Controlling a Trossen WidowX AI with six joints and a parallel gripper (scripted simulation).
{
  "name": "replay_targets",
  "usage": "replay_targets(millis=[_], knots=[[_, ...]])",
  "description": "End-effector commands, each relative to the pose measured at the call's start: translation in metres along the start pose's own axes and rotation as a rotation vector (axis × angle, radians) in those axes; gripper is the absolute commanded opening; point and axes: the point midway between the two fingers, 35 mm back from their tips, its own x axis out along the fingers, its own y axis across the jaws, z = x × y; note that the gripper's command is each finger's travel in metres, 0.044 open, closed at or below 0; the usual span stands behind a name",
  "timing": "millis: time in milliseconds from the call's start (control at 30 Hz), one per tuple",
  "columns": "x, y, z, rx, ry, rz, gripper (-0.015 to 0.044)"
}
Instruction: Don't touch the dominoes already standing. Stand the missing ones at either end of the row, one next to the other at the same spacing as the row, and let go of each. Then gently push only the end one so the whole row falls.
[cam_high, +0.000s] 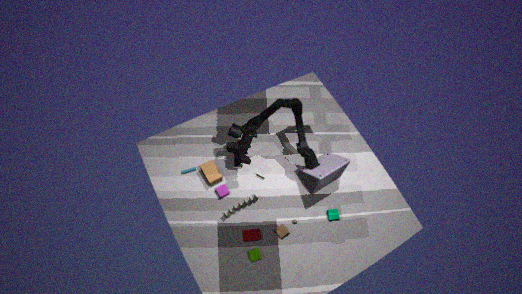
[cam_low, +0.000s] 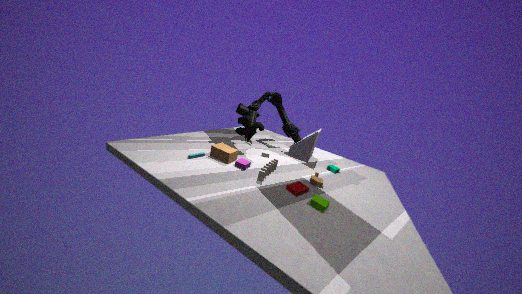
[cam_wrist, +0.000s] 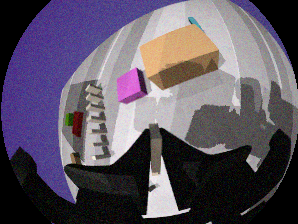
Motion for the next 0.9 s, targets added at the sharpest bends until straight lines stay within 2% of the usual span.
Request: replay_targets(millis=[0,400,867], knots=[[0.000,-0.002,0.001,-0.013,-0.064,0.017,0.0024],[-0.007,-0.013,0.003,-0.079,-0.308,0.035,0.0024],[-0.031,-0.020,-0.001,-0.228,-0.587,-0.001,0.0024]])
